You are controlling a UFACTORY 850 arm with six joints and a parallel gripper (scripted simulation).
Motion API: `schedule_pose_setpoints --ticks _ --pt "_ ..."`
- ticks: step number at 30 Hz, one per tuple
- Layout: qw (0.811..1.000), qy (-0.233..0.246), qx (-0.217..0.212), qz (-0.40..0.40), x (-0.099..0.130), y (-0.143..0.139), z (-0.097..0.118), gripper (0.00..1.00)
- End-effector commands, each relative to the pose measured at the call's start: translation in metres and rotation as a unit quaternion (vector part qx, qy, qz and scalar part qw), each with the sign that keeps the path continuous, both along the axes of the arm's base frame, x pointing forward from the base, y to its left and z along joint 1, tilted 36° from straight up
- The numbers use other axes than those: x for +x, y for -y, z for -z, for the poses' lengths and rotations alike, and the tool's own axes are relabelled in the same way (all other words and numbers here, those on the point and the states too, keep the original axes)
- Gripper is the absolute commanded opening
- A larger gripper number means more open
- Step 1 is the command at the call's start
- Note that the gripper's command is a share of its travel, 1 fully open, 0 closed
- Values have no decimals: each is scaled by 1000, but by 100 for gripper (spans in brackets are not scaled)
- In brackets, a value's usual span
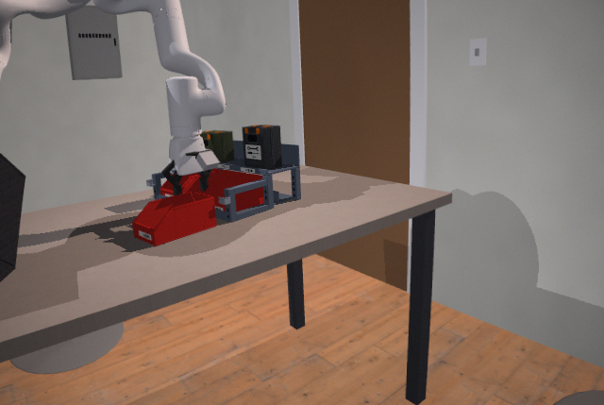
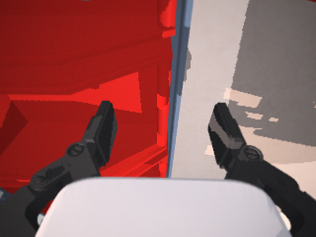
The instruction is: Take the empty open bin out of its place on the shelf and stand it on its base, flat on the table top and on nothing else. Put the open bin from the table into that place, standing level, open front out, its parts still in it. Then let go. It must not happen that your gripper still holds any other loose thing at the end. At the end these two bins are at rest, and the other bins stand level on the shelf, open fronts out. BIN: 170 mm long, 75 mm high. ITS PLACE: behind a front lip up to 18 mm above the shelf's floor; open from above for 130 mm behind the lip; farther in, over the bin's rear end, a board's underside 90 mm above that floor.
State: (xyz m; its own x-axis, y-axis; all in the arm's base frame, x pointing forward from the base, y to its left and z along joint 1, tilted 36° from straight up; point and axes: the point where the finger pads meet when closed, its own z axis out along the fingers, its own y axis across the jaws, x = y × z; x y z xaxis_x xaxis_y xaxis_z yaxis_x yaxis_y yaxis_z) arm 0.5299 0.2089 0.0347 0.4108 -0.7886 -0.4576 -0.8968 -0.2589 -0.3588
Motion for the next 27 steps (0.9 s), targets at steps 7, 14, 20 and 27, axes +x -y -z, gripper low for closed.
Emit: schedule_pose_setpoints --ticks 7,14,20,27 --pt "1000 1 0 0 2 -3 4 95" --pt "1000 1 0 0 2 -4 5 95" --pt "1000 1 0 0 2 -4 5 95" --pt "1000 1 0 0 2 -4 5 95"
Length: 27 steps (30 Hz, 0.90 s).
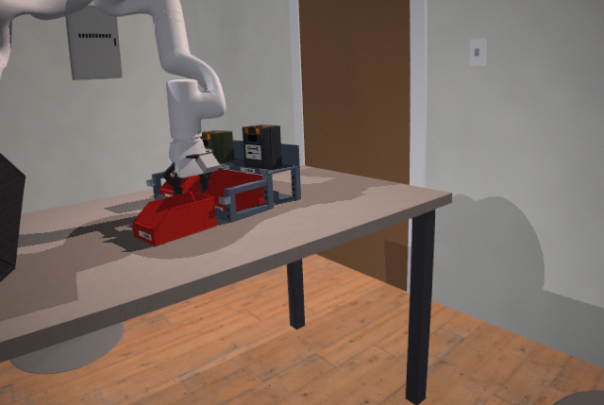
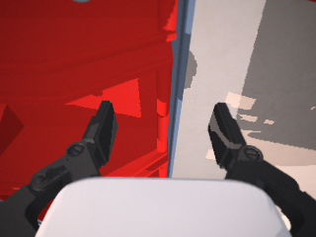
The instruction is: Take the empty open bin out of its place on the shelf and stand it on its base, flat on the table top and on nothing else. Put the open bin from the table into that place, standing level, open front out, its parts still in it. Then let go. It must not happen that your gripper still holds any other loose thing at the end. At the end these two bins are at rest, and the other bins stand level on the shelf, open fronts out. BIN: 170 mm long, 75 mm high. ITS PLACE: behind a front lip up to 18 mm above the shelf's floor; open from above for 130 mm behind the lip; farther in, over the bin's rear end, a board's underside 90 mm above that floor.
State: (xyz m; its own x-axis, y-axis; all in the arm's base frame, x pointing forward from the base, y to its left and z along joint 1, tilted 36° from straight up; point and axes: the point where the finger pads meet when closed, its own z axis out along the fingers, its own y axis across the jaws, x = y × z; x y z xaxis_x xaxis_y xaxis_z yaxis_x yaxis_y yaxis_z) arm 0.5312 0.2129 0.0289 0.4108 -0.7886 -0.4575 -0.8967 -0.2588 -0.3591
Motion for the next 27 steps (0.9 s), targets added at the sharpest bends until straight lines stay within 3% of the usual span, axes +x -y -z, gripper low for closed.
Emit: schedule_pose_setpoints --ticks 1,3,4,27 --pt "1000 1 0 0 1 0 -1 95" --pt "1000 1 0 0 1 0 -1 95" --pt "1000 1 0 0 1 0 -1 0" --pt "1000 1 0 0 1 0 -1 0"
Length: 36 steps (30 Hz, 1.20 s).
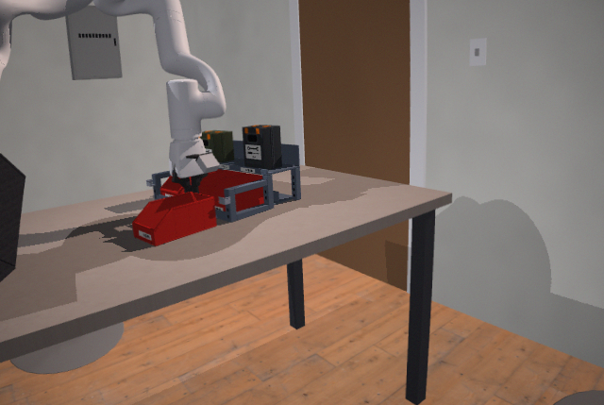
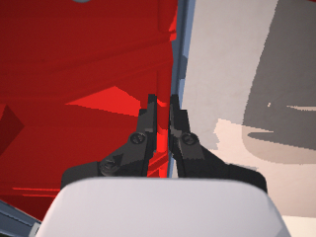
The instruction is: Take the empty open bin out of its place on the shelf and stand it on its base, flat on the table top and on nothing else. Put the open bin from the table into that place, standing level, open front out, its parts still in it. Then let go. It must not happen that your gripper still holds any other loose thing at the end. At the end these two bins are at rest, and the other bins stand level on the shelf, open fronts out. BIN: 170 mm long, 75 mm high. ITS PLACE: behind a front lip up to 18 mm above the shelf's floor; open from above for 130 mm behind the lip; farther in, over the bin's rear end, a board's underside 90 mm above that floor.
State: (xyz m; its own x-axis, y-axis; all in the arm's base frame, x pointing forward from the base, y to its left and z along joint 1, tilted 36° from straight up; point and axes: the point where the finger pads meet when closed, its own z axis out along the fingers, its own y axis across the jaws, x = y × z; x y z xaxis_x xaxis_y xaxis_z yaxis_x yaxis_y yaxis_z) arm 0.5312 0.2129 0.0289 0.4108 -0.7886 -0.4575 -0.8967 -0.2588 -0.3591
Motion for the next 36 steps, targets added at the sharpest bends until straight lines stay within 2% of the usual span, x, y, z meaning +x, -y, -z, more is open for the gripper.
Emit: schedule_pose_setpoints --ticks 1,36 --pt "1000 1 0 0 1 0 -1 0" --pt "1000 1 0 0 0 3 -5 0"
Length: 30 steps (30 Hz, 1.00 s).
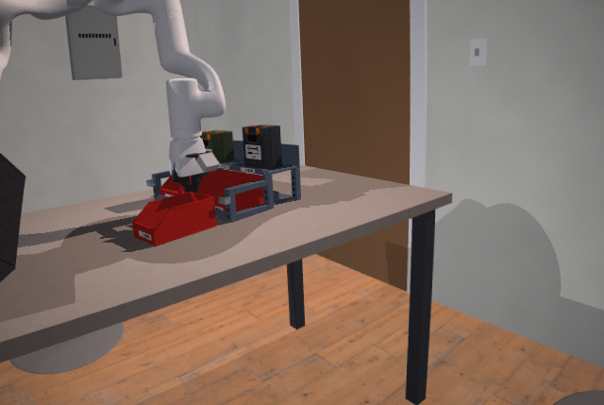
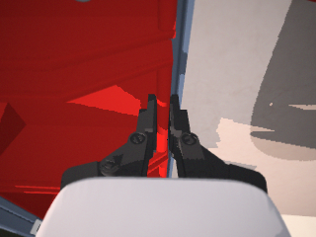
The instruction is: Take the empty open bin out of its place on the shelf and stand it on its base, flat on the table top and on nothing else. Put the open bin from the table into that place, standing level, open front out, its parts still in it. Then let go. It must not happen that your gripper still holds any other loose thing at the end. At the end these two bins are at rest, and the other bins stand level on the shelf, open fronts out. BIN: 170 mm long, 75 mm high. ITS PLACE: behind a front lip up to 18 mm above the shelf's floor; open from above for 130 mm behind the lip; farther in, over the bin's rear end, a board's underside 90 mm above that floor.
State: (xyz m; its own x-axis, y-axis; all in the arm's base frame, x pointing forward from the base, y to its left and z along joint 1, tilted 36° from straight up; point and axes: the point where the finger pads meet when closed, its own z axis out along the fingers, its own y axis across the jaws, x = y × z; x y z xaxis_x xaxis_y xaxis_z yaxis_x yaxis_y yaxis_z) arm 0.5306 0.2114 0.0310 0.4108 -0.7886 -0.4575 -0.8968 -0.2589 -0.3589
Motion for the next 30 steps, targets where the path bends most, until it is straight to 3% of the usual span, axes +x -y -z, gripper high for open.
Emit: schedule_pose_setpoints --ticks 1,30 --pt "1000 1 0 0 0 2 -3 0" --pt "1000 1 0 0 -3 14 -21 0"
